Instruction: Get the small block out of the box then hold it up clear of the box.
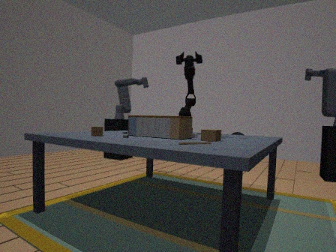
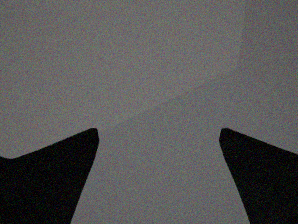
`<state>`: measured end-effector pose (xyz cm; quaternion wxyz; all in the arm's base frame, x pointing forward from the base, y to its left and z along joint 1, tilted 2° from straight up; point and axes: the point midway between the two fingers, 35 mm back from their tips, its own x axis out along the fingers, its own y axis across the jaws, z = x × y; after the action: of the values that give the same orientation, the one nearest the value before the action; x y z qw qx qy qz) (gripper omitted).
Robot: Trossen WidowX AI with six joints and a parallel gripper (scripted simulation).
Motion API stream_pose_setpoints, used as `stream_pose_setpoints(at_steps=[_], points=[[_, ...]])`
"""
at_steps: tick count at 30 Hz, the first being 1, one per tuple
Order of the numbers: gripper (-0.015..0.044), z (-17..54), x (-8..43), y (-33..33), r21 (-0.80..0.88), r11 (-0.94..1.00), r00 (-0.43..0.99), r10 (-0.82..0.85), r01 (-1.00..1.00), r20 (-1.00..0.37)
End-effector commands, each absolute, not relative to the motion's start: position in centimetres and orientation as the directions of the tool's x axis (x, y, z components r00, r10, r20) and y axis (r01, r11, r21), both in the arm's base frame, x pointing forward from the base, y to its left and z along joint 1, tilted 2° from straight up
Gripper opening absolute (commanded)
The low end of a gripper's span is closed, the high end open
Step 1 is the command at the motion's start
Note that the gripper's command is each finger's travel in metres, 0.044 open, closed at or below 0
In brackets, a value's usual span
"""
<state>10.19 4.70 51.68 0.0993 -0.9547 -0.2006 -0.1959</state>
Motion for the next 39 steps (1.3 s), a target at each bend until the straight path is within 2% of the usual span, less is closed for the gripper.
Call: stream_pose_setpoints(at_steps=[1,3,8,12,16,20,24,27,31,33,39], points=[[0.04,51.6,10.5,4.7,-0.122,-0.898,0.847,0.343,0.422,0.405],[0.04,50.6,12.5,4.9,-0.213,-0.883,0.881,0.337,0.418,0.332],[0.04,45.8,19.5,5.7,-0.523,-0.807,0.952,0.303,0.276,0.034],[0.04,40.9,24.1,6.3,-0.692,-0.721,0.939,0.259,0.032,-0.226],[0.04,35.1,27.5,6.7,-0.739,-0.61,0.852,0.192,-0.286,-0.488],[0.04,29.3,29.4,6.8,-0.652,-0.473,0.699,0.102,-0.592,-0.708],[0.04,23.4,30.0,6.6,-0.45,-0.293,0.476,-0.021,-0.844,-0.879],[0.04,19.5,29.7,6.2,-0.268,-0.138,0.285,-0.128,-0.954,-0.95],[0.04,15.4,28.7,5.5,-0.06,0.071,0.038,-0.274,-0.996,-0.961],[0.04,14.8,28.5,5.4,-0.031,0.106,-0.002,-0.299,-0.994,-0.954],[0.04,14.8,28.5,5.4,-0.031,0.106,-0.002,-0.299,-0.994,-0.954]])
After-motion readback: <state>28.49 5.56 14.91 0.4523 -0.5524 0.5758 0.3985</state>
